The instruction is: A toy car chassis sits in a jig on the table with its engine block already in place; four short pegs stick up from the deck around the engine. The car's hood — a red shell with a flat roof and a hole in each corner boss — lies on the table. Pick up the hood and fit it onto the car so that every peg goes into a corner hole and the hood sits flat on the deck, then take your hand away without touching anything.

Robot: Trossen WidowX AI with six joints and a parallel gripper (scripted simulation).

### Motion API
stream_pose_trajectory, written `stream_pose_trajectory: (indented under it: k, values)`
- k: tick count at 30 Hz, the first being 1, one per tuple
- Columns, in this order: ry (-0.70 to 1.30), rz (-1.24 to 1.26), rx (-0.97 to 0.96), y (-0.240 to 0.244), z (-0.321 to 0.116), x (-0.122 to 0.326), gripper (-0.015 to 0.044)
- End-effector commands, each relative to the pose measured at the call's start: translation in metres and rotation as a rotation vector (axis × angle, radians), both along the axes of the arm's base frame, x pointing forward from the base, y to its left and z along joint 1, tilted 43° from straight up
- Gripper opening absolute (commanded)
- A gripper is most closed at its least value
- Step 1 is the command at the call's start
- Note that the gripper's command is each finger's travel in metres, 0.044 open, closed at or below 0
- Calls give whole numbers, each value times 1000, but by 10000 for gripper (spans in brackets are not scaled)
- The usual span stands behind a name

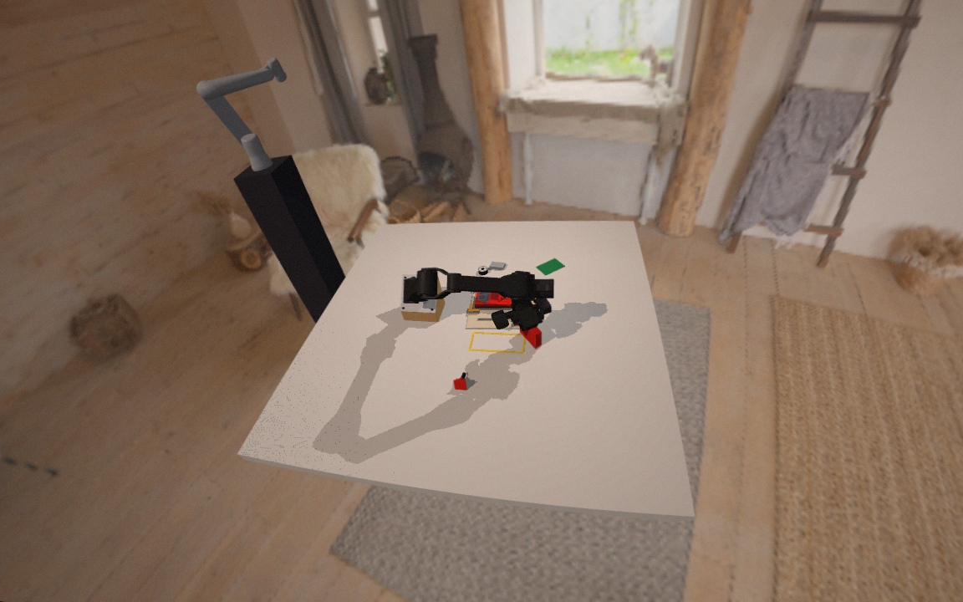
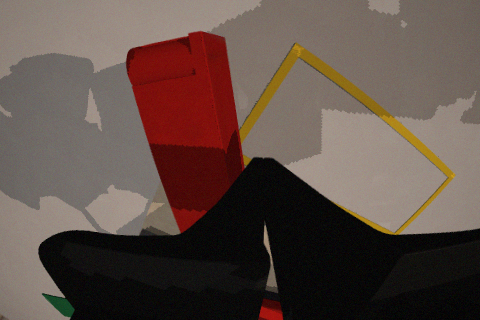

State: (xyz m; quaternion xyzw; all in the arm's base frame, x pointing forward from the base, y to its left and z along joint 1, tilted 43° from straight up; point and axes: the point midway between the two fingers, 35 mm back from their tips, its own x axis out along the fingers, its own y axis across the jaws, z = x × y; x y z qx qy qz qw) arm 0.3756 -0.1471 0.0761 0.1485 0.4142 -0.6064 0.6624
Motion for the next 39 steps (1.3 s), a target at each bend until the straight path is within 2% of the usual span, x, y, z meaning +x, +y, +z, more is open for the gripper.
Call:
stream_pose_trajectory:
  k: [1,32,39]
  values:
    - [3,-3,-2,0,-2,2,0]
    - [2,-3,-2,5,-9,17,0]
    - [2,-2,2,41,30,23,0]
